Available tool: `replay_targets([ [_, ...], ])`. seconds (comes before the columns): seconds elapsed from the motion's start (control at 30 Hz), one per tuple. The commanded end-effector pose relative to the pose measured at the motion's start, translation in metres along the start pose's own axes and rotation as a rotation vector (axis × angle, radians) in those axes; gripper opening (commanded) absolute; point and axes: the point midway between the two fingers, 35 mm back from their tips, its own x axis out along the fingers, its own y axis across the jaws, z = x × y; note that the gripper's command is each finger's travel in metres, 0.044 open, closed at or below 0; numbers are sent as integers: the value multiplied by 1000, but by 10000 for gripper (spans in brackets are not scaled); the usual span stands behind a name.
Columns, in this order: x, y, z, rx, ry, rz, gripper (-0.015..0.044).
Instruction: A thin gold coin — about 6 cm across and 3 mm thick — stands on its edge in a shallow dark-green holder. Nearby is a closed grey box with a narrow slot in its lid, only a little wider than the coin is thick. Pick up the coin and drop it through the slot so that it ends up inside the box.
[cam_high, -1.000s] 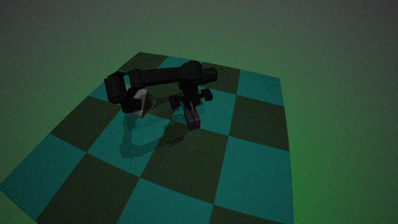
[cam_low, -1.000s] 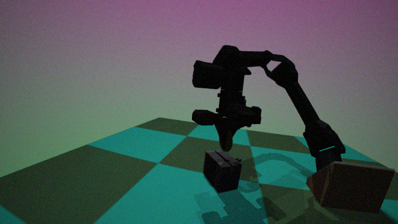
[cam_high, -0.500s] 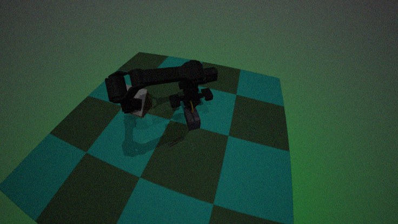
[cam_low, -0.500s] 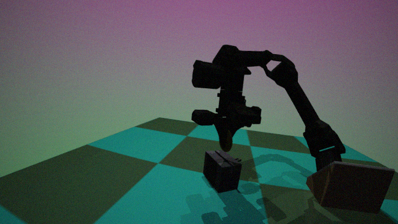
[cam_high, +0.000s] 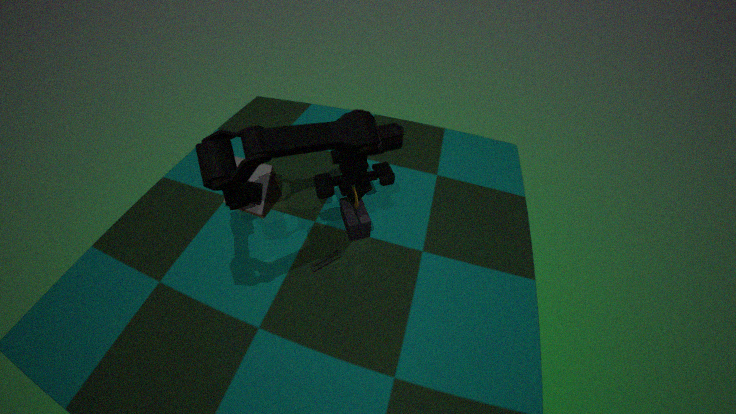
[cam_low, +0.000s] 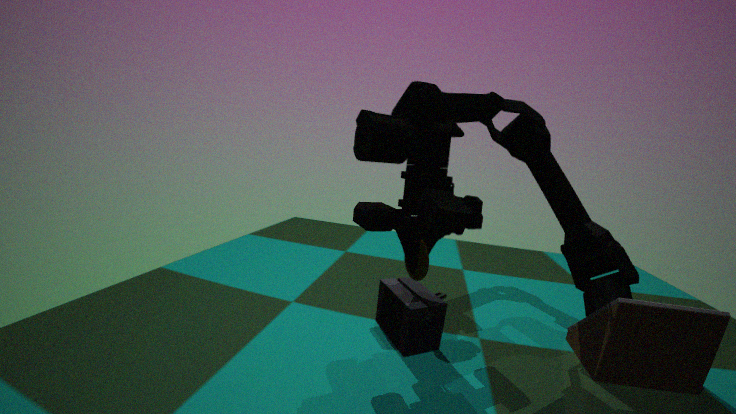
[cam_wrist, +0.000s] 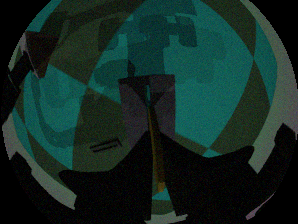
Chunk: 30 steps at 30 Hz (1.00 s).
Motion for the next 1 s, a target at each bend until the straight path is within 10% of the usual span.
replay_targets([
  [0.0,1,0,0,-2,0,0,0],
  [0.97,19,0,0,-7,1,0,0],
])
